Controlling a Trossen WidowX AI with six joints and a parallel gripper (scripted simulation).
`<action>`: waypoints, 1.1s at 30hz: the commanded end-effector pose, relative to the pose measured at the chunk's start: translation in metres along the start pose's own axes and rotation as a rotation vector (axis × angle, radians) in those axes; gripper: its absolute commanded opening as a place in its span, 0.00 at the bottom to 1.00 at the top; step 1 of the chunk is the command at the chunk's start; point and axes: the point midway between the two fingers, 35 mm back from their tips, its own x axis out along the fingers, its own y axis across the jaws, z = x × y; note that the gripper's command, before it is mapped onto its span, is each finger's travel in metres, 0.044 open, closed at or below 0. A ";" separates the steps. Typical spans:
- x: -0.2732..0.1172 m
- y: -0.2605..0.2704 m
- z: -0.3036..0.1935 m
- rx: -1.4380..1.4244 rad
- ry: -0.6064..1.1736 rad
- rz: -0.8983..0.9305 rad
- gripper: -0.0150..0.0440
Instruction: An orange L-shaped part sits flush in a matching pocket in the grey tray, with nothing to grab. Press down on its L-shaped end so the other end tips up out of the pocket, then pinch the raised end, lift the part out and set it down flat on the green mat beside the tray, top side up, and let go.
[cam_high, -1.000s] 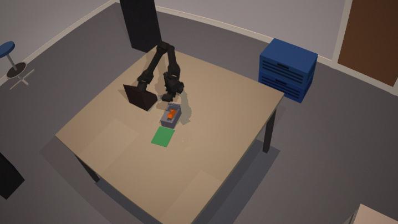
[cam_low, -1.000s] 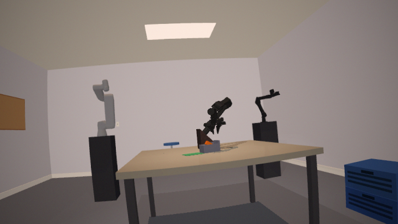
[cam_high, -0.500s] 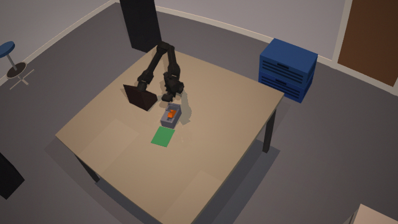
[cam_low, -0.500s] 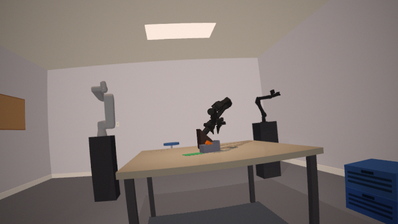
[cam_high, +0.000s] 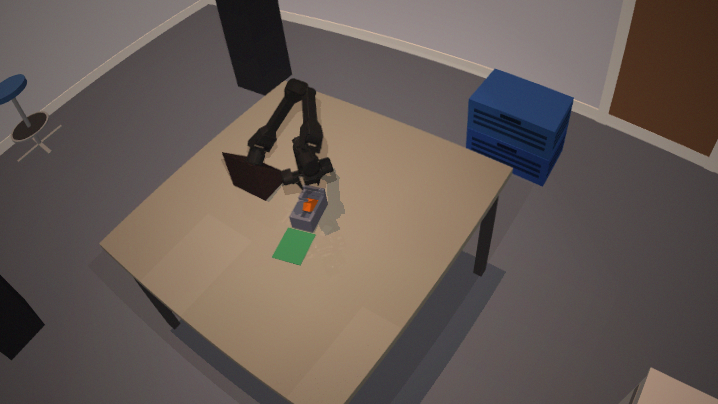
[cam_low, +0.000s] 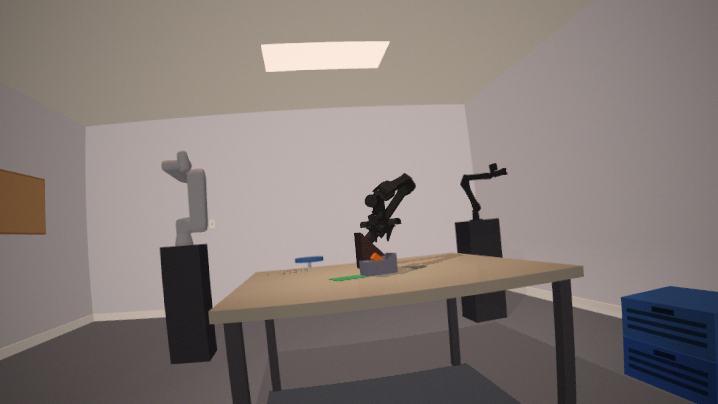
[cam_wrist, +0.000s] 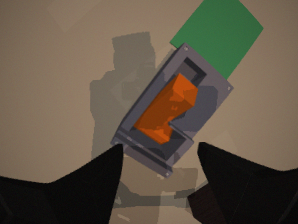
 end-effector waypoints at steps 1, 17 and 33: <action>0.001 -0.022 0.026 0.629 0.007 -0.016 0.73; 0.030 -0.022 0.026 0.646 0.008 -0.015 0.73; 0.051 -0.022 0.027 0.646 0.008 -0.015 0.73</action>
